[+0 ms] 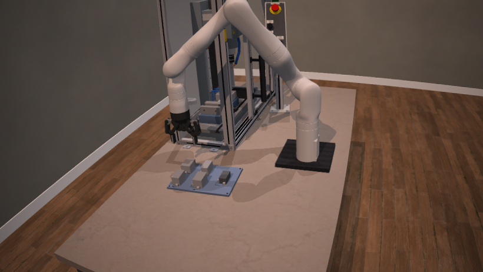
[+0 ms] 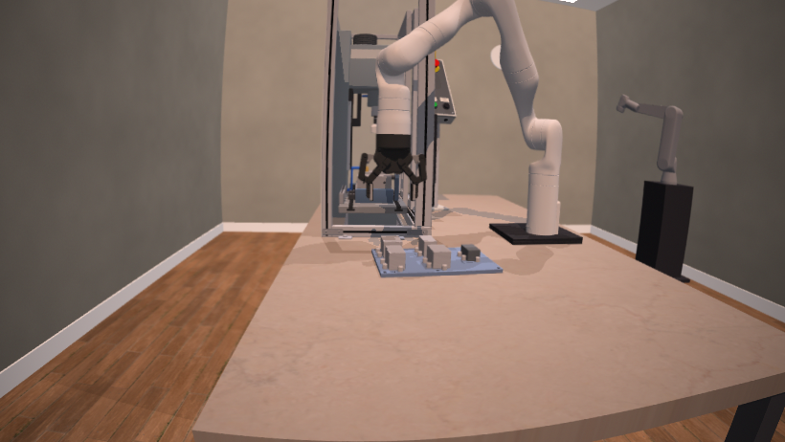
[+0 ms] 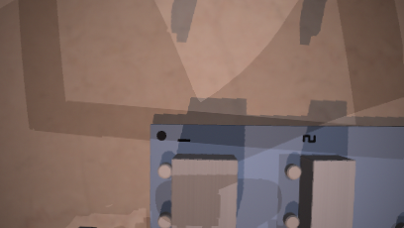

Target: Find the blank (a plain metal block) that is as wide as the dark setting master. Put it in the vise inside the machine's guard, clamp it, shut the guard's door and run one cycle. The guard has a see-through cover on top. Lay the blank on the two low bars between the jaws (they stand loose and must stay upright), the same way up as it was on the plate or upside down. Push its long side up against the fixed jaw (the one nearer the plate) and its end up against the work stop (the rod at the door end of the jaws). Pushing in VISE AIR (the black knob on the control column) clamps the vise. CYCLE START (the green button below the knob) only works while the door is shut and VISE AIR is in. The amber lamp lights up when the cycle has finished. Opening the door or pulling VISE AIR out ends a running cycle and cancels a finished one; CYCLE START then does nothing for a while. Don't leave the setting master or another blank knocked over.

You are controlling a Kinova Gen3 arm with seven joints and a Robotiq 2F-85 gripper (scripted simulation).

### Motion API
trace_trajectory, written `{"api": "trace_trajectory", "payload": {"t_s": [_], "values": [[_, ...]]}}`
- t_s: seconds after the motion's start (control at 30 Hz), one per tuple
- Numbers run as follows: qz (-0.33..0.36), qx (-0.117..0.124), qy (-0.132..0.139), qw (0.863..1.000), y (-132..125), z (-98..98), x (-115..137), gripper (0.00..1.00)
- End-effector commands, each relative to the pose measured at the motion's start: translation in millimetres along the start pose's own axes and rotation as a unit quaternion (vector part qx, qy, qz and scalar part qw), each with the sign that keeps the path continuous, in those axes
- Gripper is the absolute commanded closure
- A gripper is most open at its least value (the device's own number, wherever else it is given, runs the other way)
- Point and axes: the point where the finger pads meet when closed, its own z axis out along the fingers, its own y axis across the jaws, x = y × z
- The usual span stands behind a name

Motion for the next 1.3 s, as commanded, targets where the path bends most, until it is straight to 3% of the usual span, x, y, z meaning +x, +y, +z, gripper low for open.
{"api": "trace_trajectory", "payload": {"t_s": [0.0,0.17,0.33,0.73,0.9,1.27], "values": [[0.000,0.001,0.000,1.000,-0.4,-0.8,-0.2,0.00],[0.000,0.001,0.000,1.000,-0.4,-0.8,-0.2,0.00],[0.000,0.001,0.000,1.000,49.5,-0.1,-0.4,0.00],[0.000,0.001,0.000,1.000,49.5,-0.1,-0.4,0.00],[0.000,0.001,0.000,1.000,82.9,0.5,-0.6,0.00],[0.000,0.001,0.000,1.000,82.9,0.5,-0.6,0.00]]}}
